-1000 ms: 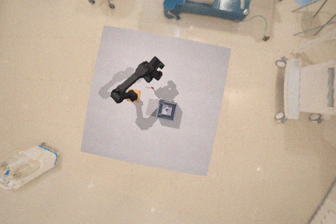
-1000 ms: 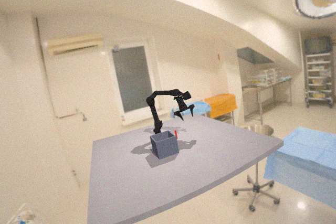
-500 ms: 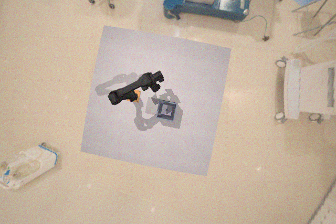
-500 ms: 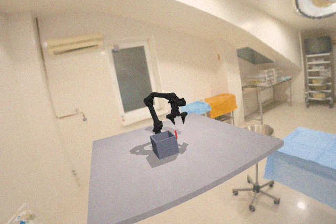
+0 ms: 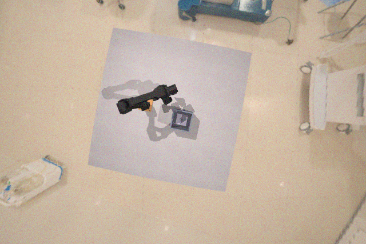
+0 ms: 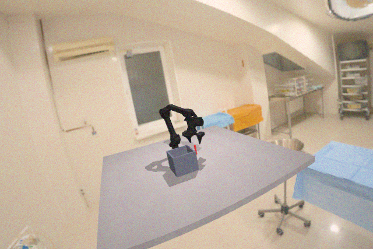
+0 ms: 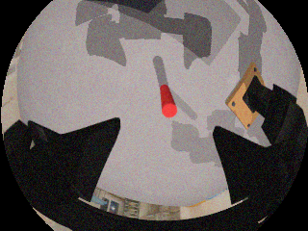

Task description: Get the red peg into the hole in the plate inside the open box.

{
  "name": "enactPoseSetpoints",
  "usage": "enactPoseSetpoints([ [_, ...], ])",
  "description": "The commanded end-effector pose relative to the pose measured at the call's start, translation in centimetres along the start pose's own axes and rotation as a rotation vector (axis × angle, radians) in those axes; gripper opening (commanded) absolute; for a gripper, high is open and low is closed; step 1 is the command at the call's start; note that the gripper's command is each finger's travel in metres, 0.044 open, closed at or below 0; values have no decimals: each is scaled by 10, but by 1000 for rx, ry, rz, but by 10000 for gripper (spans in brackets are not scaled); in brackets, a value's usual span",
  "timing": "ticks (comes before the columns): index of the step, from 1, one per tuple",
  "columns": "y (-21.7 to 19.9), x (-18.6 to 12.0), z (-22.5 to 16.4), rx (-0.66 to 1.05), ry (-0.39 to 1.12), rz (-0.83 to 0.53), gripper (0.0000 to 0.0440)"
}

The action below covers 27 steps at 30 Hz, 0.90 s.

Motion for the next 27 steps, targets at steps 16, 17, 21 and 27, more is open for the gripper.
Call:
enactPoseSetpoints([
  [16, 0, 53, 15, 111, 36, -29, 352],
  [17, 1, 54, 15, 112, 36, -29, 328],
  [21, 4, 57, 17, 114, 38, -29, 224],
  [27, 8, 59, 19, 99, 52, -25, 81],
])
Point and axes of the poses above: the point midway between the two fingers, 35 mm back from their tips, its own x axis out along the fingers, its own y axis across the jaws, z = x × y, the point moved 8 cm from there along -x, back along the fingers, and after that the axes turned 5 degrees about x, right-handed, at the moved point
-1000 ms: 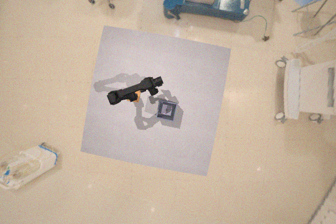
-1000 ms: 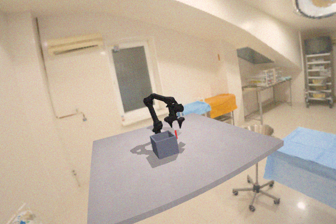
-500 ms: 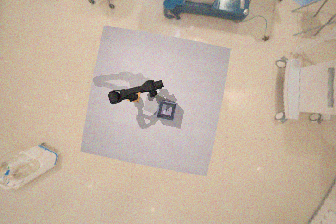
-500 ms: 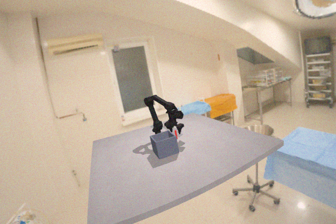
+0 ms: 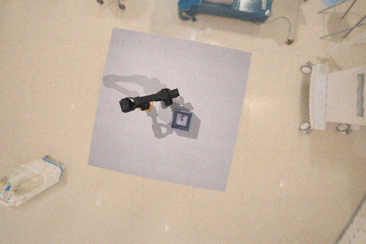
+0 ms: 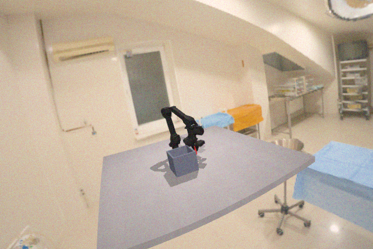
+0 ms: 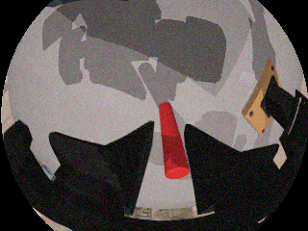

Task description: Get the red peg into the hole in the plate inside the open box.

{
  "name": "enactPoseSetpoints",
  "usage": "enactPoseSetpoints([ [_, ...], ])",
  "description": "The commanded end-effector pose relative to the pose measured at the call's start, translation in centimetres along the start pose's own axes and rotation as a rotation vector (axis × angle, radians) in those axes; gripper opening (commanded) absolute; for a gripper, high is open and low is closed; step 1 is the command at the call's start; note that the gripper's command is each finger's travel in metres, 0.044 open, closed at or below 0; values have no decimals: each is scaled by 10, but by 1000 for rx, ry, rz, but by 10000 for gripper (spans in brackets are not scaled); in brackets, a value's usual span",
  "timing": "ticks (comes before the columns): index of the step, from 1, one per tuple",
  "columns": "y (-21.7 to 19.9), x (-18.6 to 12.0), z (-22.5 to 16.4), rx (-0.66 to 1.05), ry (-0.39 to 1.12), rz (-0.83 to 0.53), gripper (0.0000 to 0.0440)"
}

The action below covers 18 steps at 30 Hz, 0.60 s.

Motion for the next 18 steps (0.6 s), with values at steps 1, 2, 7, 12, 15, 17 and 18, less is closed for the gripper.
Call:
enactPoseSetpoints([
  [1, 3, 0, 0, -14, 15, 2, 57],
  [2, 3, 0, 0, -19, 18, 3, 35],
  [7, 6, -11, -2, -29, 52, 46, 5],
  [12, 6, -28, -4, -39, 97, 110, 0],
  [15, 6, -40, -4, -49, 115, 150, 0],
  [17, 5, -49, -4, -55, 124, 176, 0],
  [18, 5, -53, -4, -59, 127, 188, 0],
])
Point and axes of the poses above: the point midway between the two fingers, 35 mm back from their tips, its own x axis out along the fingers, its own y axis across the jaws, z = x × y, the point moved 8 cm from there along -x, back along the fingers, and after that the axes turned 5 degrees about x, right-handed, at the moved point
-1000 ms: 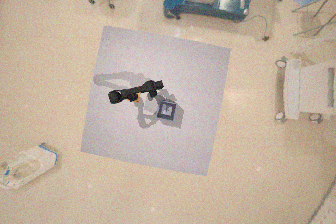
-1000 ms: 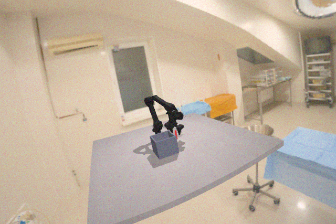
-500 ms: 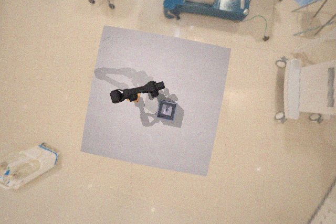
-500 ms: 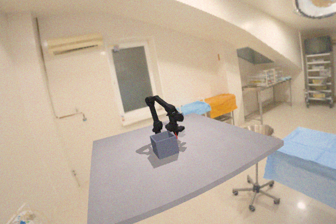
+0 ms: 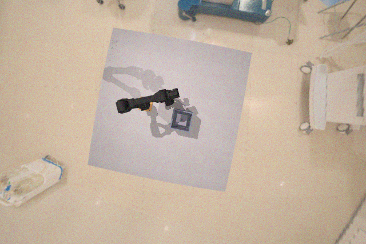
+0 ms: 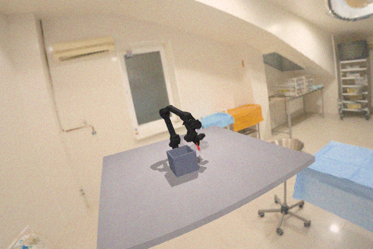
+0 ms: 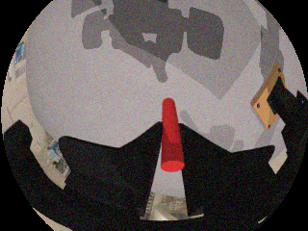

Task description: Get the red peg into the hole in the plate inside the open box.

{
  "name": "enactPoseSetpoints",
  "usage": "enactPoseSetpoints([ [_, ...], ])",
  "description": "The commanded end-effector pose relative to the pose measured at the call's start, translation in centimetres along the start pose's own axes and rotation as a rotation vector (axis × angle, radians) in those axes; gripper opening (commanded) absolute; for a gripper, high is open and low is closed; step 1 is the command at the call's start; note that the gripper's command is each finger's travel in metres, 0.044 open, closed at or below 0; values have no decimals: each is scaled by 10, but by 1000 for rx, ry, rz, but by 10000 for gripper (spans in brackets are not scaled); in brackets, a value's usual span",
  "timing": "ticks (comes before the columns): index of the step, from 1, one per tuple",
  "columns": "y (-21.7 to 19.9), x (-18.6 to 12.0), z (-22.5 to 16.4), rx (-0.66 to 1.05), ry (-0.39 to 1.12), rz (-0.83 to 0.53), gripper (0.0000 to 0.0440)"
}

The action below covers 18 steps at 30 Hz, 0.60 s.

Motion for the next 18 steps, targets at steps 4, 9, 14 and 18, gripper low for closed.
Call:
enactPoseSetpoints([
  [4, 2, -30, -1, -31, 20, 87, 0],
  [9, 3, -55, 2, -52, 4, 152, 0],
  [14, 3, -81, 8, -57, -30, 218, 0],
  [18, 3, -100, 14, -53, -70, 261, 0],
])
Point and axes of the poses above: the point midway between the two fingers, 35 mm back from their tips, its own x axis out along the fingers, its own y axis across the jaws, z = x × y, the point moved 8 cm from there along -x, back along the fingers, and after that the axes turned 5 degrees about x, right-handed, at the moved point
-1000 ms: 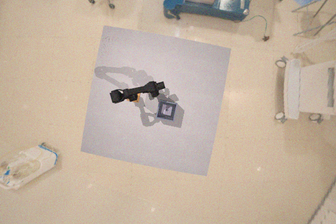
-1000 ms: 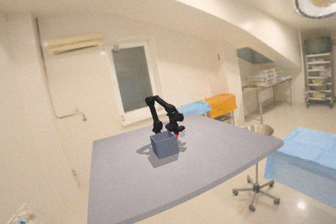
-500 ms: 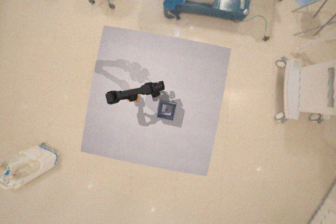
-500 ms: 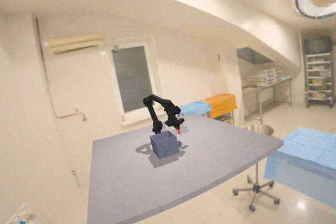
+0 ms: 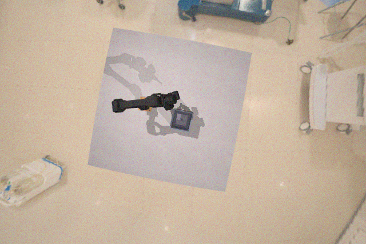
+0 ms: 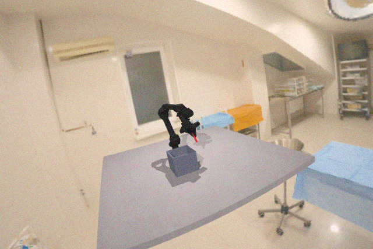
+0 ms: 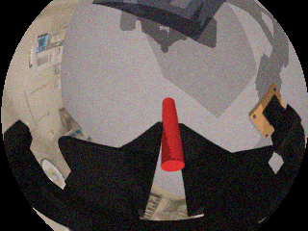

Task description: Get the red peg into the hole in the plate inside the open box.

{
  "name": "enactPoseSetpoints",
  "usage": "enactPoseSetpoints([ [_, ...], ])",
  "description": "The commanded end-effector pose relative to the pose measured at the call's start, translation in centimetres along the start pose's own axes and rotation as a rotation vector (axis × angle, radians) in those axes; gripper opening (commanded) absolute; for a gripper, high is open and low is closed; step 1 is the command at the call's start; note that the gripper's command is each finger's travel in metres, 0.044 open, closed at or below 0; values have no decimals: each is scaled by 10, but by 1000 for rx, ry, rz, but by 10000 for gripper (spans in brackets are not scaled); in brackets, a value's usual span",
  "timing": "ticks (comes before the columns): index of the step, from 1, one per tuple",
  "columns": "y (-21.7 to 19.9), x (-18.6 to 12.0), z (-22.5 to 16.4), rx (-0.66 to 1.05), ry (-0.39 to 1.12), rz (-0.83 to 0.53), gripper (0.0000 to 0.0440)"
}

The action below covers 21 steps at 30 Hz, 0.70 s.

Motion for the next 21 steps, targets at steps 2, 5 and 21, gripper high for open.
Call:
enactPoseSetpoints([
  [2, 3, -20, 9, 0, -51, 43, 0],
  [5, 5, -30, 16, 7, -86, 58, 0],
  [21, 12, -47, 64, 92, -207, 17, 0],
])
Point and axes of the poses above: the point midway between the two fingers, 35 mm back from their tips, its own x axis out along the fingers, its own y axis across the jaws, z = x × y, the point moved 8 cm from there along -x, back along the fingers, and after that the axes turned 5 degrees about x, right-handed, at the moved point
